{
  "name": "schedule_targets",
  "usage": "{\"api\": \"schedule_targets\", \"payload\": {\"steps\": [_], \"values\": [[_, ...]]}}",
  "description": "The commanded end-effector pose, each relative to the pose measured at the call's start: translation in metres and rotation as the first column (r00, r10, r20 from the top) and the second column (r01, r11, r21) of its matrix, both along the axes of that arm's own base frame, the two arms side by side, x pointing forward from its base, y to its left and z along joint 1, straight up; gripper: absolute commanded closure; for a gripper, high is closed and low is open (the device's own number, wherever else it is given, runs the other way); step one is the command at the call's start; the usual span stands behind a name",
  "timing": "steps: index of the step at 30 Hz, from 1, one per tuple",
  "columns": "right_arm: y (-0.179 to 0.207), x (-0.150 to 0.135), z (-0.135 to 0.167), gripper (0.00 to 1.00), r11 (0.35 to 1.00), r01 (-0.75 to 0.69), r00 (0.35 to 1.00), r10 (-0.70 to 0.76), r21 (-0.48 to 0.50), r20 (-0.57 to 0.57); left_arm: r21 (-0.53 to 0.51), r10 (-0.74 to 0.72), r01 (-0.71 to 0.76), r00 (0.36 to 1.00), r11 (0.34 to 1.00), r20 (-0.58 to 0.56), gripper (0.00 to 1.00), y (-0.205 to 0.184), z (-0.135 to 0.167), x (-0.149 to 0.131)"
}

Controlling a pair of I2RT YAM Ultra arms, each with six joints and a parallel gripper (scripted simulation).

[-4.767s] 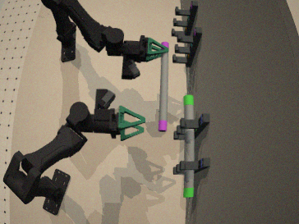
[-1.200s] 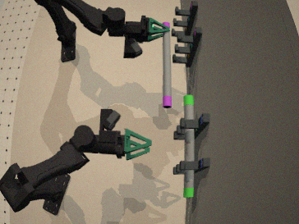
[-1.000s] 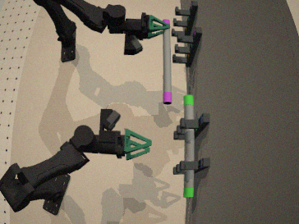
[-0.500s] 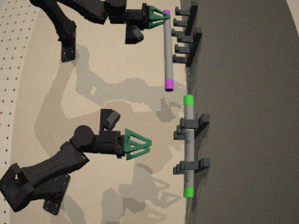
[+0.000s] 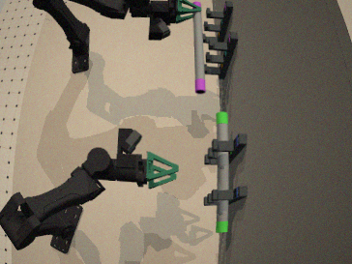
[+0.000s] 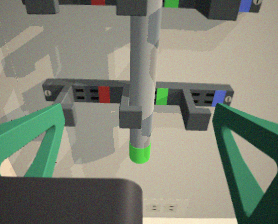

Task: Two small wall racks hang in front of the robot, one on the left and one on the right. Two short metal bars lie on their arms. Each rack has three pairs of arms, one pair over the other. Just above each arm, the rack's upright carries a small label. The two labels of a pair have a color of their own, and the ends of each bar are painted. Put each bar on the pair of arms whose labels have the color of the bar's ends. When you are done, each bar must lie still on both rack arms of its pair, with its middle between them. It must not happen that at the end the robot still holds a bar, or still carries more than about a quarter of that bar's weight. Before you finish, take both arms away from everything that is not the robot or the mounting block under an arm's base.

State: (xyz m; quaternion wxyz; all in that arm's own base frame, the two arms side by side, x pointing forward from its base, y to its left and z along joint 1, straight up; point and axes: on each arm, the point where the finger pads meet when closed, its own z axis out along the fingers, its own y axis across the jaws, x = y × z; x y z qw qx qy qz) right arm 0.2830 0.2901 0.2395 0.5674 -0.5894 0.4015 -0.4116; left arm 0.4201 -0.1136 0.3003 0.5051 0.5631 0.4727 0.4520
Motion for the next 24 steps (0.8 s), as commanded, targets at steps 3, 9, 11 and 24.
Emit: {"api": "schedule_targets", "payload": {"steps": [3, 9, 11, 24], "values": [[-0.005, 0.001, 0.008, 0.00, 0.999, 0.002, 1.000, -0.002, 0.034, 0.008, -0.064, -0.015, 0.021, 0.996, 0.998, 0.091, 1.00, 0.007, 0.047, -0.002], [-0.005, 0.001, 0.008, 0.00, 0.999, 0.002, 1.000, -0.002, 0.034, 0.008, -0.064, -0.015, 0.021, 0.996, 0.998, 0.091, 1.00, 0.020, 0.056, 0.001], [-0.005, 0.001, 0.008, 0.00, 0.999, 0.002, 1.000, -0.002, 0.034, 0.008, -0.064, -0.015, 0.021, 0.996, 0.998, 0.091, 1.00, 0.024, 0.058, 0.001], [-0.005, 0.001, 0.008, 0.00, 0.999, 0.002, 1.000, -0.002, 0.034, 0.008, -0.062, -0.013, 0.019, 0.996, 0.998, 0.094, 1.00, 0.049, 0.074, 0.005]]}}
